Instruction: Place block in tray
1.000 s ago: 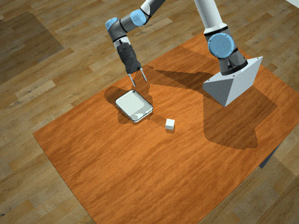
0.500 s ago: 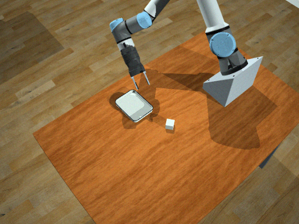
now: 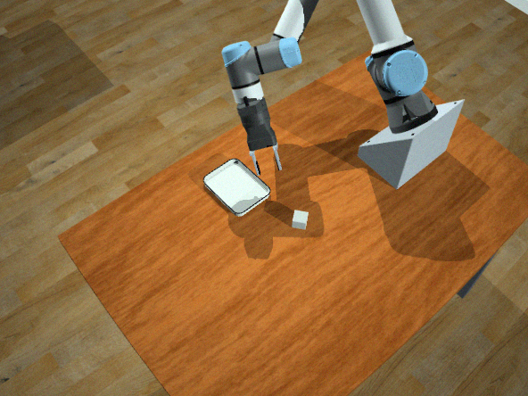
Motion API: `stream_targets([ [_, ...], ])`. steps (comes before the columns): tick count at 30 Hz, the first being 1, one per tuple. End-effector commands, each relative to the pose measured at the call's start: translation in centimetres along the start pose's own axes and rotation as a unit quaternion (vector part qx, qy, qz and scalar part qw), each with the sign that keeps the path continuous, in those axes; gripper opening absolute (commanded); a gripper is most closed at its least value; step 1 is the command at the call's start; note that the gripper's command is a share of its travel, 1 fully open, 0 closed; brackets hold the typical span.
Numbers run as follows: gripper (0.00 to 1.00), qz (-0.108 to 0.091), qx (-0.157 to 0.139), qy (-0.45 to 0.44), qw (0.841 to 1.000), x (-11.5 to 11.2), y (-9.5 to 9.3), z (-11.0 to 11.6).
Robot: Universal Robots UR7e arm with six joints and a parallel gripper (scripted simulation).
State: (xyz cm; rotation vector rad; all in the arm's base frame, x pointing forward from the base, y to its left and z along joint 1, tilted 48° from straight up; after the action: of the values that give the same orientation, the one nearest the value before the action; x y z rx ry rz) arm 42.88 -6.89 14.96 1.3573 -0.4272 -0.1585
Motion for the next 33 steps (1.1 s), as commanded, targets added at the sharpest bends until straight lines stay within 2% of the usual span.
stream_targets([
  [1,1.0,0.024,-0.05,-0.02,0.998,-0.7,-1.8,-1.4],
  [4,1.0,0.045,-0.093,-0.039,0.994,-1.9,-3.6,-2.9],
  [5,1.0,0.045,-0.093,-0.039,0.994,-1.9,-3.6,-2.9],
  [7,1.0,0.055,-0.12,-0.05,0.99,-2.5,-4.9,-3.8],
  [8,1.0,0.055,-0.12,-0.05,0.99,-2.5,-4.9,-3.8],
  [11,1.0,0.074,-0.158,-0.067,0.982,-3.5,-6.6,-5.1],
  [12,1.0,0.074,-0.158,-0.067,0.982,-3.5,-6.6,-5.1],
  [15,1.0,0.086,-0.189,-0.08,0.975,-4.2,-8.0,-6.1],
  [17,1.0,0.086,-0.189,-0.08,0.975,-4.2,-8.0,-6.1],
  [20,1.0,0.101,-0.215,-0.091,0.967,-4.9,-9.2,-7.0],
  [26,1.0,0.115,-0.253,-0.108,0.954,-5.8,-11.2,-8.3],
  [33,1.0,0.126,-0.271,-0.115,0.947,-6.3,-12.0,-8.9],
])
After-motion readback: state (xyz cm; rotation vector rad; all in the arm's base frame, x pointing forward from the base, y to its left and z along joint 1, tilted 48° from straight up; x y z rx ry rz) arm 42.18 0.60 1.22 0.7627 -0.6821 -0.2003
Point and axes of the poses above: the point where the finger pads meet when closed, its own y axis back along the fingers, its own x axis across the jaws, z = x × y, the point moved 5 cm from there along y, back along the fingers, and after that the axes turned 8 degrees about y, right-handed, at the moved point
